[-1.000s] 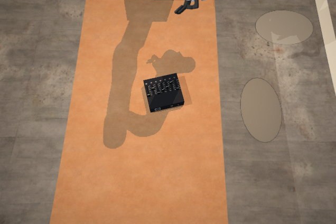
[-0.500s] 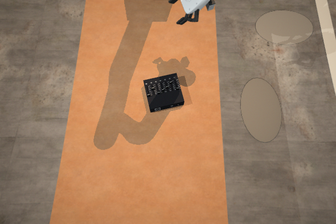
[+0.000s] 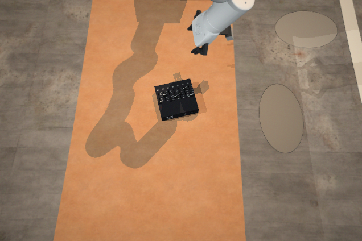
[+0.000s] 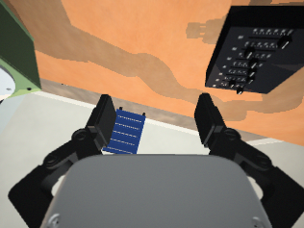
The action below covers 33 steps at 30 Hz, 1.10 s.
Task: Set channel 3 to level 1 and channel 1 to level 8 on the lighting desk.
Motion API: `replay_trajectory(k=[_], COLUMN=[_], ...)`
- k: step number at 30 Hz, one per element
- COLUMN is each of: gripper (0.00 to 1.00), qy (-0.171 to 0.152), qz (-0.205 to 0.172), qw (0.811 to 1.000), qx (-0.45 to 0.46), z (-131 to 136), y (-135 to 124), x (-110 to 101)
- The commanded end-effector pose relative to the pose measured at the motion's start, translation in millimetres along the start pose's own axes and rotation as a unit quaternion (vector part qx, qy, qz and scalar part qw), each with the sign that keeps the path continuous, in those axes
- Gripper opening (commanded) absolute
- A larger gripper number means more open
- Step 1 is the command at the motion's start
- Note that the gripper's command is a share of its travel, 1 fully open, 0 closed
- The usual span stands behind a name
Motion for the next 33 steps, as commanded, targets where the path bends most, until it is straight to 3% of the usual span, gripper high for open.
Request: replay_trajectory(k=[1, 2, 6, 8, 10, 11, 18, 33], gripper=[1.0, 1.0, 1.0, 1.0, 1.0, 1.0, 1.0, 1.0], qy=[0.009, 0.003, 0.003, -0.016, -0.016, -0.028, -0.068, -0.072], qz=[0.065, 0.094, 0.094, 0.141, 0.141, 0.159, 0.202, 0.205], qw=[0.998, 0.995, 0.995, 0.988, 0.988, 0.984, 0.972, 0.971], qx=[0.025, 0.04, 0.04, 0.064, 0.064, 0.074, 0.095, 0.096], z=[39, 61, 61, 101, 101, 118, 162, 165], y=[0, -7, -7, -27, -27, -39, -79, -82], x=[17, 22, 22, 28, 28, 30, 32, 32])
Point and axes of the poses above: the point where the finger pads meet when closed, its own x axis out along the fingers, its own z axis across the jaws, y = z × x, the point moved 3 cm from there along -x, back along the fingers, and after that the axes turned 6 degrees about x, right-handed, at the moved point
